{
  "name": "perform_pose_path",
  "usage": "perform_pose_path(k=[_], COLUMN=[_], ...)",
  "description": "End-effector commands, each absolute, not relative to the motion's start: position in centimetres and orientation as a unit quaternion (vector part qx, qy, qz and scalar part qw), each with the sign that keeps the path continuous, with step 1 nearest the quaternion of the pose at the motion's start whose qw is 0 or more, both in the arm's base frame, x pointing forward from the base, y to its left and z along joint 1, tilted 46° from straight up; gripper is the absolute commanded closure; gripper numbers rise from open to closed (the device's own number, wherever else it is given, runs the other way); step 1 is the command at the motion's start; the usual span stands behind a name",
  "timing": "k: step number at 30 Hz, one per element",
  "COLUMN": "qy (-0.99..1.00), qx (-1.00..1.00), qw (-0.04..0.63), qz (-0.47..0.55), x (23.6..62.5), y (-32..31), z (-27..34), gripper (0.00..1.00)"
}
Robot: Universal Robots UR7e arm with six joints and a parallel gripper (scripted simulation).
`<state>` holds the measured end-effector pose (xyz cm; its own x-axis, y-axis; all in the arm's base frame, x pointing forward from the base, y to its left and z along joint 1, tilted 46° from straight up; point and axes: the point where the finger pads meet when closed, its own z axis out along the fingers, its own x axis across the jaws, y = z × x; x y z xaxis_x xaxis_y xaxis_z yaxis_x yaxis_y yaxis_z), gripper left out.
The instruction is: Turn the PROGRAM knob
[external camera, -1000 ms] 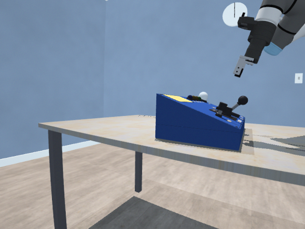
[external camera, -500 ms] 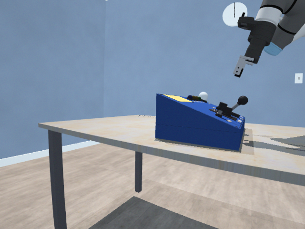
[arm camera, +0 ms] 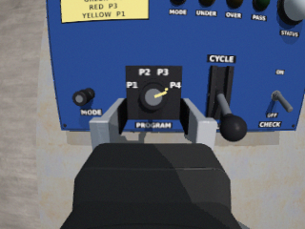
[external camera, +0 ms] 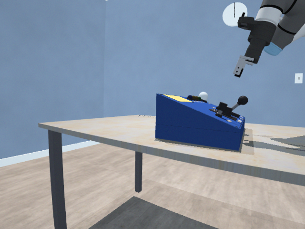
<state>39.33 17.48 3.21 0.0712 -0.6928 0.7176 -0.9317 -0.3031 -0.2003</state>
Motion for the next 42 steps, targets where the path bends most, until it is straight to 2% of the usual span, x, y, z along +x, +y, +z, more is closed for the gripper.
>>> perform_pose_path(k=[1,12,42], qy=[-0.569,-0.569,-0.569], qx=[0.714,0.714,0.714], qw=[0.158,0.158,0.158], qz=[0.376,0.376,0.376], x=[39.3,38.1,38.1], y=[17.5,17.2,17.2], z=[3.2,2.9,2.9], gripper=[0.0,0.0,0.0])
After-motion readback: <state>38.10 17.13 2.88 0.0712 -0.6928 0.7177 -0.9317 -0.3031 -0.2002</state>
